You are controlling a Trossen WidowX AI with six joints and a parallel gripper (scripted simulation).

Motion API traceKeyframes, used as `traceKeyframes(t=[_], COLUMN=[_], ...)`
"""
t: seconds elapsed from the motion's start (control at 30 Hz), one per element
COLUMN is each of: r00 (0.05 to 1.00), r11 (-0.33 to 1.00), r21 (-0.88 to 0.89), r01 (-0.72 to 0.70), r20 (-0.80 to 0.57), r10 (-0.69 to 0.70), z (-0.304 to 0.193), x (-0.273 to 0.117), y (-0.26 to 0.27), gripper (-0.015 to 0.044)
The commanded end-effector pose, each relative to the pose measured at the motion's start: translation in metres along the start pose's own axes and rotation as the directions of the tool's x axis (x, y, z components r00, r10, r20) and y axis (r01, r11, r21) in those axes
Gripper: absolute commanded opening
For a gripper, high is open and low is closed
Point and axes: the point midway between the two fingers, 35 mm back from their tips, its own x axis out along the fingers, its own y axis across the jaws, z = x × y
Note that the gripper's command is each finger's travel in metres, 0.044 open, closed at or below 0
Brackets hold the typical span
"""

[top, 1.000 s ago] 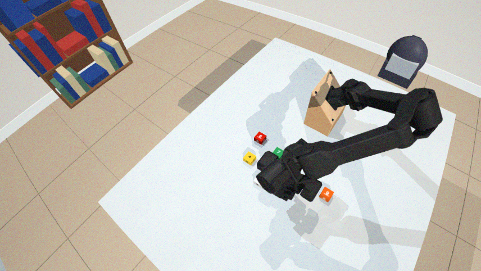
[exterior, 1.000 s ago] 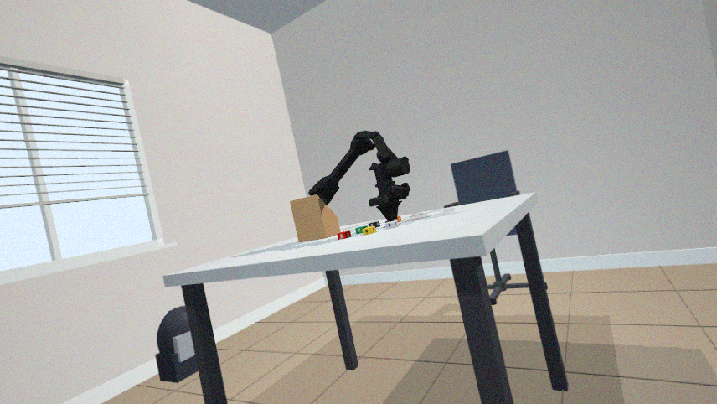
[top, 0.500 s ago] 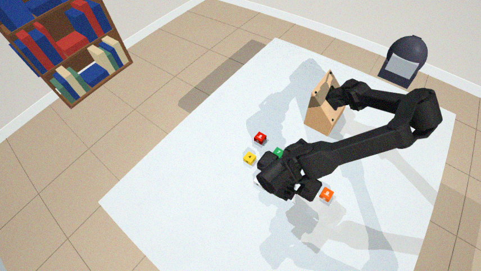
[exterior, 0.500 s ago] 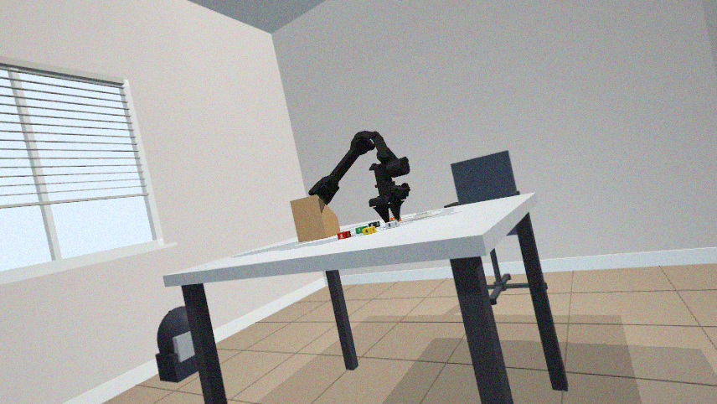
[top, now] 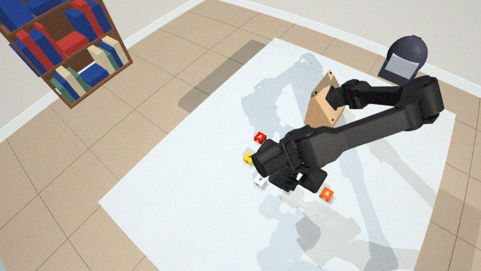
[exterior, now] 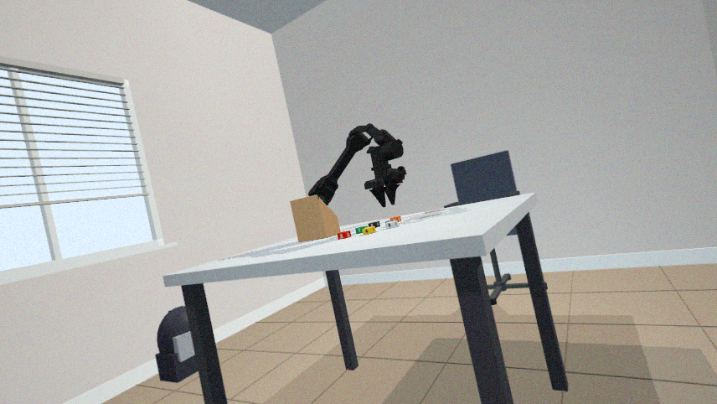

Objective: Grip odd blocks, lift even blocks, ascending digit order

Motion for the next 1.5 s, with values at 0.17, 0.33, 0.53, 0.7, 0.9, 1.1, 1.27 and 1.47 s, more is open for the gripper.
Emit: traceKeyframes(t=[0.17, 0.33, 0.53, 0.7, 0.9, 1.1, 1.27, 1.47], r00=[1.0, 1.0, 1.0, 1.0, 1.0, 1.0, 1.0, 1.0], r11=[1.0, 1.0, 1.0, 1.0, 1.0, 1.0, 1.0, 1.0], r21=[-0.007, -0.007, -0.006, -0.007, -0.008, -0.008, -0.009, -0.008], r01=[0.007, 0.007, 0.015, 0.015, 0.014, 0.014, 0.011, 0.011], r20=[0.016, 0.016, 0.017, 0.017, 0.017, 0.018, 0.017, 0.017], r10=[-0.006, -0.006, -0.015, -0.015, -0.013, -0.013, -0.01, -0.011], z=[0.0, 0.0, 0.005, -0.003, -0.006, -0.003, -0.004, -0.004], x=[-0.053, -0.053, -0.056, -0.056, -0.056, -0.004, 0.026, 0.03], y=[0.001, 0.001, -0.043, -0.13, -0.142, -0.143, -0.142, -0.142], gripper=[0.012, 0.012, 0.012, 0.012, 0.012, 0.0225, 0.0356, 0.04])
